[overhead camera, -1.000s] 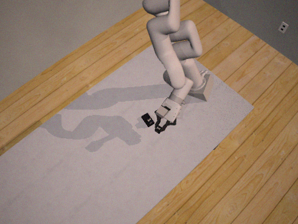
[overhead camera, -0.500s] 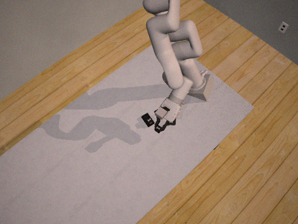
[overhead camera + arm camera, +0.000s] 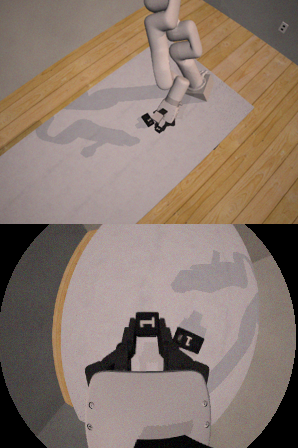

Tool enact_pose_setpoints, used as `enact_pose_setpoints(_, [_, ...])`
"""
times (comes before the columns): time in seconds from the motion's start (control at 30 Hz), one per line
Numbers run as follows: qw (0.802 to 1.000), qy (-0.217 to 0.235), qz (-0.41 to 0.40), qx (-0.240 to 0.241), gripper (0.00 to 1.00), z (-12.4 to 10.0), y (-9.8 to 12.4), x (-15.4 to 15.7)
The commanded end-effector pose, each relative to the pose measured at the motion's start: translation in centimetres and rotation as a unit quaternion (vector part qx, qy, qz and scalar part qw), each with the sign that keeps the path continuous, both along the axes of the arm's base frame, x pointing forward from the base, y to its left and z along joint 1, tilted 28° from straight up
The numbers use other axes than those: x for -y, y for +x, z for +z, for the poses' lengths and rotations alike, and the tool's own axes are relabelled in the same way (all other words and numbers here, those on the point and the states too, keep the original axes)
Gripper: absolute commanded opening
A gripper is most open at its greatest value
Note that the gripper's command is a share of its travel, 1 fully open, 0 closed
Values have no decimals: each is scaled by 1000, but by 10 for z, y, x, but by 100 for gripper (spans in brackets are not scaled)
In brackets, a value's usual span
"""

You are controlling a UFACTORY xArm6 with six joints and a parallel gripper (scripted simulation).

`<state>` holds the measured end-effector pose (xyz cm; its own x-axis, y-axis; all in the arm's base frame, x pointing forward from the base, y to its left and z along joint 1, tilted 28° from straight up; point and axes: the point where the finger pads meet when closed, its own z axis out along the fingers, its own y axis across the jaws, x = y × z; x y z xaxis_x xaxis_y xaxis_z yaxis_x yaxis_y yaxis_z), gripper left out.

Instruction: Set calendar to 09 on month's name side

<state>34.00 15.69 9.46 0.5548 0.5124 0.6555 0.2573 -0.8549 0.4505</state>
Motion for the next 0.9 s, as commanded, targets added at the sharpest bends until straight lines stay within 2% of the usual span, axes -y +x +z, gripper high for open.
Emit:
enact_pose_setpoints(0.0, [1000, -4, -5, -5, 27, 1, 1, 0])
enact_pose_setpoints(0.3, [999, -21, -30, -38, 27, 2, 3, 2])
enact_pose_setpoints(0.6, [992, -35, -59, -105, 27, 3, 3, -1])
enact_pose_setpoints(0.87, [991, -36, -61, -114, 27, 4, 5, -3])
